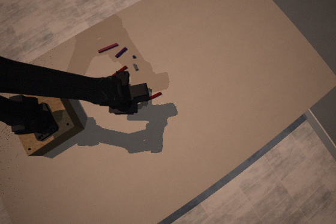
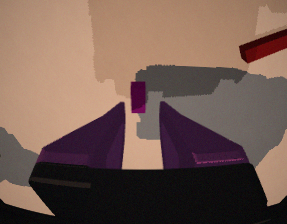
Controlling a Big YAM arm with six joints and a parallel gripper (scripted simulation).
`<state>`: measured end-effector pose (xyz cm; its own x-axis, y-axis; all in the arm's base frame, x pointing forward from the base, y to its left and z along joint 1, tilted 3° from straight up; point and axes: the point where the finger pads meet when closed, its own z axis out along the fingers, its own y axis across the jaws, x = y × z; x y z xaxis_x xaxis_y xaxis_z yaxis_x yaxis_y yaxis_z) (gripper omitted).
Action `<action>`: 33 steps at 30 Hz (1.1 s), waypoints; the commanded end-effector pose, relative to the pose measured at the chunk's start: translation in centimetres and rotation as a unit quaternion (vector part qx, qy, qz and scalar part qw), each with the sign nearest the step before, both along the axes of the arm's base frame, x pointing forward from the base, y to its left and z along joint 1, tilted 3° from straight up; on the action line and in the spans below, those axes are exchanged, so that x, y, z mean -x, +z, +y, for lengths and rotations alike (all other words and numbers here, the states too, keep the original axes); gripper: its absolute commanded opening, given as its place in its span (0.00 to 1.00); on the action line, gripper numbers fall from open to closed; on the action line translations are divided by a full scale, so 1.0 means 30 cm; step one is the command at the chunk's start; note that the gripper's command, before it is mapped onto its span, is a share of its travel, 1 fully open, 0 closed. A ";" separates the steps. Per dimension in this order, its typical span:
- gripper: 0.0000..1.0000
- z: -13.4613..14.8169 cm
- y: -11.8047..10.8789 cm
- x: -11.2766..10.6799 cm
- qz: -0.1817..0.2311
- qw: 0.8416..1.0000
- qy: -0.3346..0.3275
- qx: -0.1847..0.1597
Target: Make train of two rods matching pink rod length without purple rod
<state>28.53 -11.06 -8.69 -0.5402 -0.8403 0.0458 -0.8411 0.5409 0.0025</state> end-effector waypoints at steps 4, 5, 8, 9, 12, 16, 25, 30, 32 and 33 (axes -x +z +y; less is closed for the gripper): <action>0.24 -0.001 -0.034 -0.007 -0.001 1.000 0.003 -0.001; 0.24 -0.001 -0.038 -0.003 0.000 1.000 0.003 -0.001; 0.24 -0.003 -0.042 -0.007 -0.001 1.000 0.003 -0.001; 0.24 -0.003 -0.042 -0.007 -0.001 1.000 0.003 -0.001; 0.24 -0.006 -0.047 -0.011 -0.002 1.000 0.003 -0.001; 0.24 -0.005 -0.051 -0.004 0.001 1.000 0.003 -0.002; 0.24 -0.004 -0.051 -0.004 0.001 1.000 0.003 -0.002; 0.24 -0.004 -0.051 -0.004 0.001 1.000 0.003 -0.002; 0.24 -0.004 -0.051 -0.004 0.001 1.000 0.003 -0.002; 0.24 -0.004 -0.051 -0.004 0.001 1.000 0.003 -0.002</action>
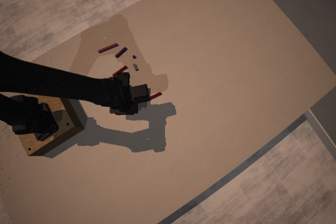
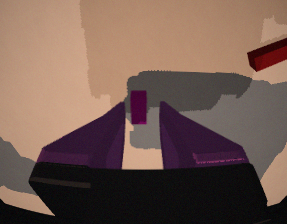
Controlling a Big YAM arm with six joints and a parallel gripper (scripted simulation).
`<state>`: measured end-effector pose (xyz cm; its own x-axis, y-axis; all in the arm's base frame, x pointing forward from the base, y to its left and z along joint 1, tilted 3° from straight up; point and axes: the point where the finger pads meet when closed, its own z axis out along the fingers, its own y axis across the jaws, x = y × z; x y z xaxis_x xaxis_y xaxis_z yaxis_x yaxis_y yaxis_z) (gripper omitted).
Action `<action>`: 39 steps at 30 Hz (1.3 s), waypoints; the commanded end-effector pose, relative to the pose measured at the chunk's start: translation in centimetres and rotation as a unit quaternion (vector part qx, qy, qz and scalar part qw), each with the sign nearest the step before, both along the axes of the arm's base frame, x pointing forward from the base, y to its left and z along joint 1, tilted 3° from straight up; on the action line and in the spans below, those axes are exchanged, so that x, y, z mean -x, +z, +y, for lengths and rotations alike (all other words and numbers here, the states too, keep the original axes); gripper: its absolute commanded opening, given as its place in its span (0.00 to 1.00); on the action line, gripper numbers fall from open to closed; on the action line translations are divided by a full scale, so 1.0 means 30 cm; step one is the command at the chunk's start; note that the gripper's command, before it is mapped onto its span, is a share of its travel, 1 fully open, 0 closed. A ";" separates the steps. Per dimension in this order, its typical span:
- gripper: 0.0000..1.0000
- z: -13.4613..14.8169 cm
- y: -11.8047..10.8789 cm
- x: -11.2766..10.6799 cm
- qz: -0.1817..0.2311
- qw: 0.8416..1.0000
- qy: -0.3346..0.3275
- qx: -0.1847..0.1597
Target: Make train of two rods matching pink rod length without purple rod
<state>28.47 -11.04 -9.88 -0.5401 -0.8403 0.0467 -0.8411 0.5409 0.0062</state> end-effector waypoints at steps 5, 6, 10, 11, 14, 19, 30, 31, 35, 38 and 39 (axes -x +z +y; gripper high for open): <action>0.24 -0.005 -0.011 -0.006 -0.001 1.000 0.003 -0.001; 0.24 -0.005 -0.011 -0.006 -0.001 1.000 0.003 -0.001; 0.24 -0.005 -0.011 -0.006 -0.001 1.000 0.003 -0.001; 0.24 -0.005 -0.011 -0.006 -0.001 1.000 0.003 -0.001; 0.24 -0.005 -0.011 -0.006 -0.001 1.000 0.003 -0.001; 0.24 -0.005 -0.011 -0.006 -0.001 1.000 0.003 -0.001; 0.05 -0.005 -0.011 -0.006 -0.001 1.000 0.003 -0.001; 0.05 -0.005 -0.011 -0.006 -0.001 1.000 0.003 -0.001; 0.05 -0.005 -0.011 -0.006 -0.001 1.000 0.003 -0.001; 0.05 -0.005 -0.011 -0.006 -0.001 1.000 0.003 -0.001; 0.05 -0.005 -0.011 -0.006 -0.001 1.000 0.003 -0.001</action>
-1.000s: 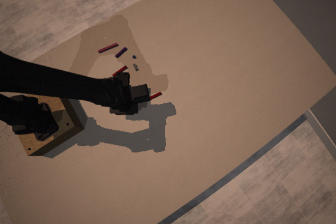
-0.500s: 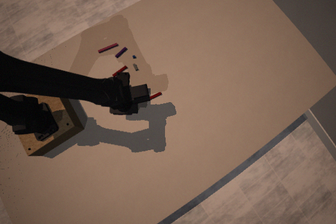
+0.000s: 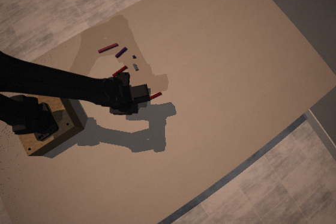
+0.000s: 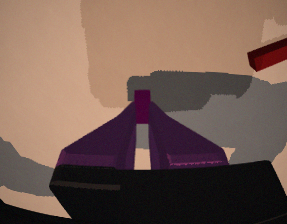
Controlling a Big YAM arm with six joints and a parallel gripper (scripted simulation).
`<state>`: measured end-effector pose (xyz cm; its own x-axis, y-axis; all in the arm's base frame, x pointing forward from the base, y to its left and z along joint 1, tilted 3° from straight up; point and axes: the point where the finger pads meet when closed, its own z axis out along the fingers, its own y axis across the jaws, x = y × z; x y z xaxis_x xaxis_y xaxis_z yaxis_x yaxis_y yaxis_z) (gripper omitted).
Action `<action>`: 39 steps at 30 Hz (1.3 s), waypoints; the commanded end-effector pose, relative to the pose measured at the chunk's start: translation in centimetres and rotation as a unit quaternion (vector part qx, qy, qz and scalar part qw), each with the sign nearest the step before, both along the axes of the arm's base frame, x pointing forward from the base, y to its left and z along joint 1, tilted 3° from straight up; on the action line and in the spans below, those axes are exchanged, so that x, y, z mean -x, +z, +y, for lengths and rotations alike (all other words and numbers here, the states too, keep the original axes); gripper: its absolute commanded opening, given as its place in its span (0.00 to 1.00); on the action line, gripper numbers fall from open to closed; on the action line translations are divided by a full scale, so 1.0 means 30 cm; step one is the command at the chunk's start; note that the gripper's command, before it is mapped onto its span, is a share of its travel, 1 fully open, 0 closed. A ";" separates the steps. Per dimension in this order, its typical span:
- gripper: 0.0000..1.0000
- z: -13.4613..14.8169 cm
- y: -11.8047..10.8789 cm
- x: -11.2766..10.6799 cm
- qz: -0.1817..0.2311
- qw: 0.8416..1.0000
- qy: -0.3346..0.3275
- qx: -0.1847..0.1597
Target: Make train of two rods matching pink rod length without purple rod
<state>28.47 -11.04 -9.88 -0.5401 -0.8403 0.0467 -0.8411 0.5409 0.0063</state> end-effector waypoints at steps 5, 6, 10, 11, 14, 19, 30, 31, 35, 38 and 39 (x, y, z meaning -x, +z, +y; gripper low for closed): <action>0.05 -0.005 -0.011 -0.006 -0.001 1.000 0.003 -0.001; 0.05 -0.005 -0.011 -0.006 -0.001 1.000 0.003 -0.001; 0.05 -0.005 -0.011 -0.006 -0.001 1.000 0.003 -0.001; 0.05 -0.005 -0.011 -0.006 -0.001 1.000 0.003 -0.001; 0.05 -0.005 -0.011 -0.006 -0.001 1.000 0.003 -0.001; 0.05 -0.010 0.045 -0.031 -0.011 1.000 0.003 0.003; 0.05 -0.009 0.257 -0.085 -0.025 1.000 0.000 0.007; 0.05 -0.010 0.284 -0.086 -0.026 1.000 -0.001 0.007; 0.05 -0.002 0.369 -0.091 -0.027 1.000 0.001 0.008; 0.05 -0.007 0.390 -0.090 -0.028 1.000 -0.001 0.008; 0.05 -0.007 0.390 -0.090 -0.028 1.000 -0.001 0.008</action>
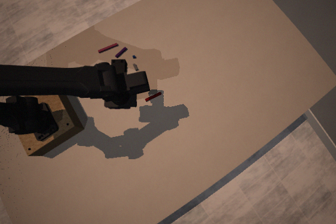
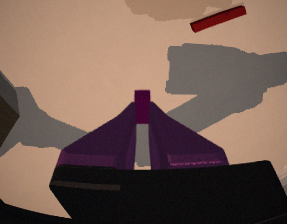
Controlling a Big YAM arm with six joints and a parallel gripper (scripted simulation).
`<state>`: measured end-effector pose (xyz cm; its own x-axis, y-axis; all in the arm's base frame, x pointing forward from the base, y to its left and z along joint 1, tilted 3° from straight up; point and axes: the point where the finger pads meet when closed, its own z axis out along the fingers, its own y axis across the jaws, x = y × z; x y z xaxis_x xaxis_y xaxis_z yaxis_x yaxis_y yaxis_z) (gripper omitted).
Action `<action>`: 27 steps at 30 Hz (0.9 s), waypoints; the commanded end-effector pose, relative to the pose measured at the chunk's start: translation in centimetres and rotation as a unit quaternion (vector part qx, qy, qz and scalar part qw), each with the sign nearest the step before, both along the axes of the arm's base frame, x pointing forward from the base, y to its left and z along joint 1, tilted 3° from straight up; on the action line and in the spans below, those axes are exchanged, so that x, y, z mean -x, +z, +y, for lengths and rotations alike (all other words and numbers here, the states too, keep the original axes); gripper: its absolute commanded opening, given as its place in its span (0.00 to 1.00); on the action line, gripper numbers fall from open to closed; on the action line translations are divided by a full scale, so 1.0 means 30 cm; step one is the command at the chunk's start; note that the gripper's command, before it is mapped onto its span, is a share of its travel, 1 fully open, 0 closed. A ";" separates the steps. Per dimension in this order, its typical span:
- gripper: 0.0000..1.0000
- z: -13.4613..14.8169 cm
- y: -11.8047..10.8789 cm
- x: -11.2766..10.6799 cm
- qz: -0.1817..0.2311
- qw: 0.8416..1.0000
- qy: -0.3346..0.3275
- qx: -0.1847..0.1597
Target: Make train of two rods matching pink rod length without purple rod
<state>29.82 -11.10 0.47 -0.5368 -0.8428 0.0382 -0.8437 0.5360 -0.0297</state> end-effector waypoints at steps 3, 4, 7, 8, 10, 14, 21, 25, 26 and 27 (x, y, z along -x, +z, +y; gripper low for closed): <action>0.05 0.021 -0.024 0.045 0.027 1.000 -0.006 -0.011; 0.05 0.021 -0.024 0.045 0.027 1.000 -0.006 -0.011; 0.05 -0.009 0.018 -0.044 -0.004 1.000 -0.006 0.000; 0.05 -0.005 0.011 -0.031 0.000 1.000 -0.006 -0.002; 0.05 0.003 -0.002 -0.009 0.007 1.000 -0.006 -0.004; 0.05 0.021 -0.001 -0.017 0.006 1.000 -0.019 -0.004; 0.05 0.067 0.002 -0.042 -0.001 0.994 -0.108 -0.003; 0.05 0.081 0.004 -0.049 -0.003 0.991 -0.135 -0.003; 0.05 0.081 0.004 -0.049 -0.004 0.991 -0.135 -0.003; 0.05 0.074 0.004 -0.047 -0.004 0.990 -0.138 -0.003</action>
